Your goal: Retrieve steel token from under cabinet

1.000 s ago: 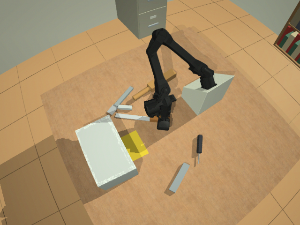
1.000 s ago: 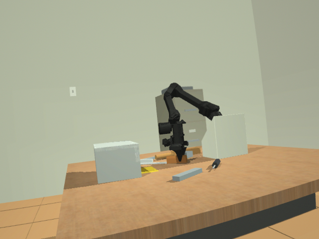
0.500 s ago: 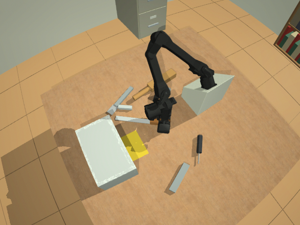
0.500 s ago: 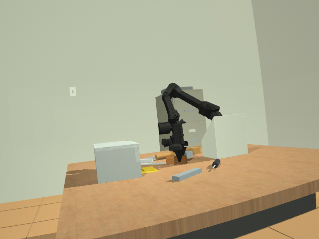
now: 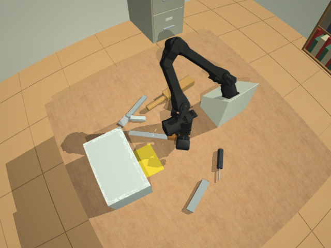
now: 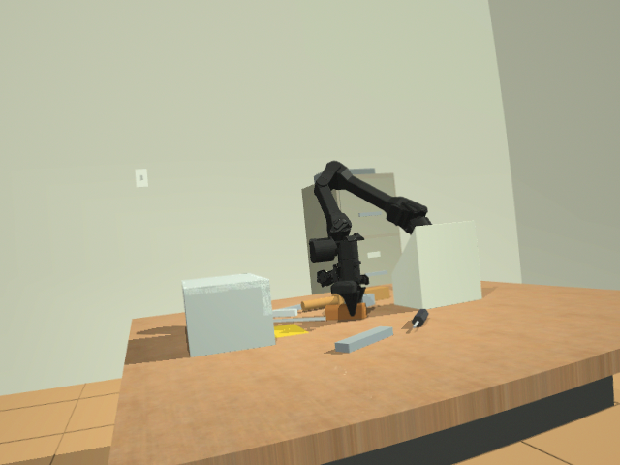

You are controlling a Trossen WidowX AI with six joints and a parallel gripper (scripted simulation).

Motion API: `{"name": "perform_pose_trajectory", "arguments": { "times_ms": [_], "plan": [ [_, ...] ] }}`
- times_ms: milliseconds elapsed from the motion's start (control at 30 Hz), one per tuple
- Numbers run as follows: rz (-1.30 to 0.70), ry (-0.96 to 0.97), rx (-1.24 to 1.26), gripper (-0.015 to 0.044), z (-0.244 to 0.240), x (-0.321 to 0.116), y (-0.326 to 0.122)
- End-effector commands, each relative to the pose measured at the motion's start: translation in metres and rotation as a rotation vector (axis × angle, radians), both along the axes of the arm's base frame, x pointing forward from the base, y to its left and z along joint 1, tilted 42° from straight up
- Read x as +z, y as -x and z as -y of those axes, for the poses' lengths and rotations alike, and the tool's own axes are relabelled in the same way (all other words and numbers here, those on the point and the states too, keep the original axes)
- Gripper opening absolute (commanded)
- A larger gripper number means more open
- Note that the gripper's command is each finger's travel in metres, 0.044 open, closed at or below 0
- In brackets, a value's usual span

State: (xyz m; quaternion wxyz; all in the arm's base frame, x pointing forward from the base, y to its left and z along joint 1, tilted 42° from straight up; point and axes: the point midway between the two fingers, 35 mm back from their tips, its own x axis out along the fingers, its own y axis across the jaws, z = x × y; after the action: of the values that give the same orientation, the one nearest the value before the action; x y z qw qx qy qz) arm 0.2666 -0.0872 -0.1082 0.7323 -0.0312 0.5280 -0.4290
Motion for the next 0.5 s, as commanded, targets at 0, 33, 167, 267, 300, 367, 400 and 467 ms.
{"name": "perform_pose_trajectory", "arguments": {
  "times_ms": [0, 33, 167, 267, 300, 367, 400, 467],
  "plan": [
    [0.002, -0.001, 0.001, 0.0, -0.005, -0.004, 0.0],
    [0.002, -0.001, 0.001, 0.0, -0.006, -0.005, 0.0],
    [0.002, -0.001, 0.001, 0.0, -0.01, -0.008, 0.001],
    [0.002, -0.001, 0.001, 0.0, -0.013, -0.01, 0.001],
    [0.002, -0.001, 0.001, 0.0, -0.014, -0.011, 0.001],
    [0.002, -0.002, 0.001, 0.0, -0.015, -0.013, 0.001],
    [0.002, -0.002, 0.001, 0.0, -0.016, -0.014, 0.002],
    [0.002, -0.002, 0.001, 0.0, -0.018, -0.015, 0.002]
  ]
}}
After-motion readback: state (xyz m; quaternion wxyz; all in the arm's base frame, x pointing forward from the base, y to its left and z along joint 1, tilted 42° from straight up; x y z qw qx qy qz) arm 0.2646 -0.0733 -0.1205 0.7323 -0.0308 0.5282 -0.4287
